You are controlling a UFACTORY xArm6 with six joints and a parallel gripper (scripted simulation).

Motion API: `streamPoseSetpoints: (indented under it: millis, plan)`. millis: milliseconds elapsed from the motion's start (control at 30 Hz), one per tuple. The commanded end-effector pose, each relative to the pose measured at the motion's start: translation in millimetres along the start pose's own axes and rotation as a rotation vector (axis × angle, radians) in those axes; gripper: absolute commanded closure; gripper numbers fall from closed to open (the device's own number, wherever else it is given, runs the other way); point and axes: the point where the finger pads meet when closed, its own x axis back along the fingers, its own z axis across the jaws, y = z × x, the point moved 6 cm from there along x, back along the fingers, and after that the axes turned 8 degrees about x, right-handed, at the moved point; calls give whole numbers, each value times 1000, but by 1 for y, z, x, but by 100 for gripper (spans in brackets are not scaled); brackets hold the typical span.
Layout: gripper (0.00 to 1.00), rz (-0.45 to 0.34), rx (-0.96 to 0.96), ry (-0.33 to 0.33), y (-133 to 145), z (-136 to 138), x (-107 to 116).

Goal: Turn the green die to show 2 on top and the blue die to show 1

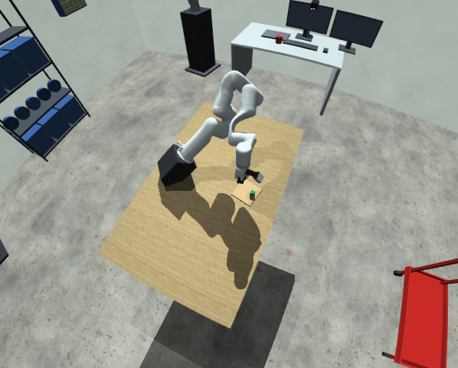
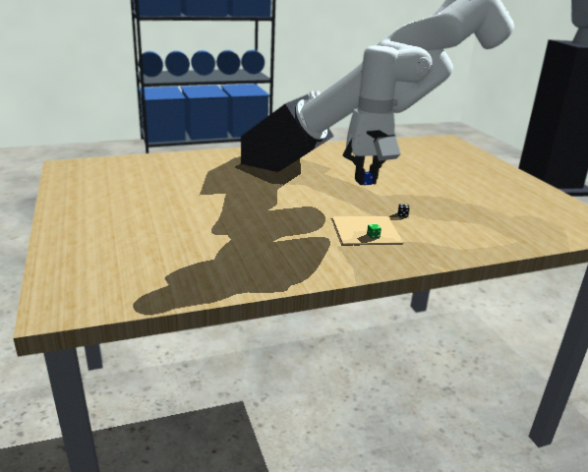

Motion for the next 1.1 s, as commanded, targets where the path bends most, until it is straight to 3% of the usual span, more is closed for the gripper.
streamPoseSetpoints:
  millis: [0,467,733,1067]
  plan:
    - [79,3,12,-14,-1,4,0]
    - [79,3,12,-14,-1,4,-7]
    - [79,3,12,-14,-1,3,-29]
    - [79,3,12,-14,-1,3,-77]
